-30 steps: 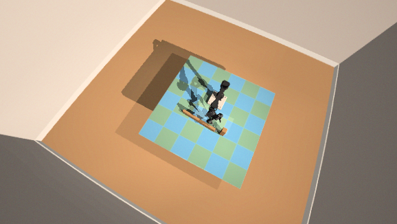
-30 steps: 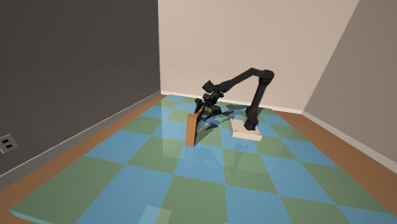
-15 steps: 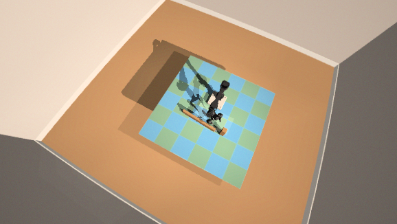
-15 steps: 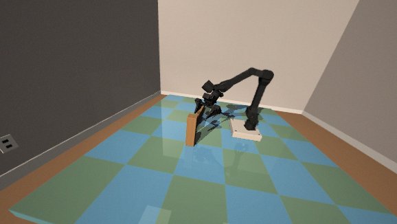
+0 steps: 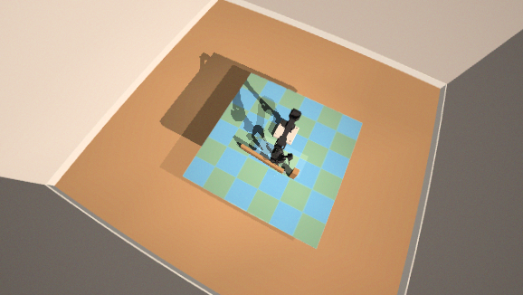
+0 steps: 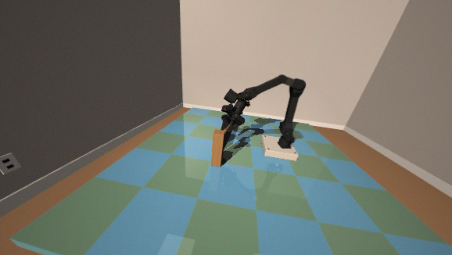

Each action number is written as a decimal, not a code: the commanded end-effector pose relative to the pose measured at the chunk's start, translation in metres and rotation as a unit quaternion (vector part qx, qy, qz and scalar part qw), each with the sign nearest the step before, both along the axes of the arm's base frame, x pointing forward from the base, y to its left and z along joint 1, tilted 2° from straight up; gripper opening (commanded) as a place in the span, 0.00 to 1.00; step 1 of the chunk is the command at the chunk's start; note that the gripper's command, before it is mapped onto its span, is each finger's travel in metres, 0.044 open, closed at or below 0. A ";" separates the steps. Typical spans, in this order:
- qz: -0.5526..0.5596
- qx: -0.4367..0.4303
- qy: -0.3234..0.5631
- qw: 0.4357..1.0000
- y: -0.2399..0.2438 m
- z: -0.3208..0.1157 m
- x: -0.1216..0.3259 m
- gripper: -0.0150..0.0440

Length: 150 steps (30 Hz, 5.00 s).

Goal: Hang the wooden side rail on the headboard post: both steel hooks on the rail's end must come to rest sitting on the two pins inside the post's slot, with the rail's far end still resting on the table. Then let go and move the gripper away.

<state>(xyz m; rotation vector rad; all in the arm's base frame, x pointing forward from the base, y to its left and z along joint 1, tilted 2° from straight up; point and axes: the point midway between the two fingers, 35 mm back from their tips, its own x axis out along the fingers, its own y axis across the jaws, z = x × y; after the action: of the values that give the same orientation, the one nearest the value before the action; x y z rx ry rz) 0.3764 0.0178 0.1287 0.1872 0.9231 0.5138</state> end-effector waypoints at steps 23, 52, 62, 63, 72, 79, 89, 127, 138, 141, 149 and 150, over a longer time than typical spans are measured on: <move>-0.700 0.117 0.380 0.594 -0.033 0.012 0.025 1.00; -0.790 0.121 0.368 0.474 -0.038 -0.019 0.025 1.00; -0.790 0.121 0.368 0.474 -0.037 -0.037 0.026 1.00; -0.790 0.121 0.368 0.474 -0.037 -0.039 0.027 1.00; -0.790 0.122 0.368 0.474 -0.037 -0.054 0.028 1.00; -0.790 0.122 0.368 0.474 -0.036 -0.065 0.029 1.00; -0.790 0.121 0.368 0.474 -0.036 -0.082 0.029 1.00; -0.790 0.121 0.368 0.474 -0.035 -0.100 0.029 0.25; -0.788 0.120 0.369 0.478 -0.035 -0.100 0.028 0.25; -0.785 0.117 0.369 0.484 -0.035 -0.100 0.028 0.25; -0.764 0.101 0.371 0.517 -0.035 -0.100 0.028 0.25; -0.762 0.099 0.372 0.522 -0.035 -0.100 0.028 0.25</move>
<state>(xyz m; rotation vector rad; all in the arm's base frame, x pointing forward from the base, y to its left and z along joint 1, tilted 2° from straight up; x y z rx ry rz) 0.4048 -0.0169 0.0286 1.4115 1.1017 -1.3043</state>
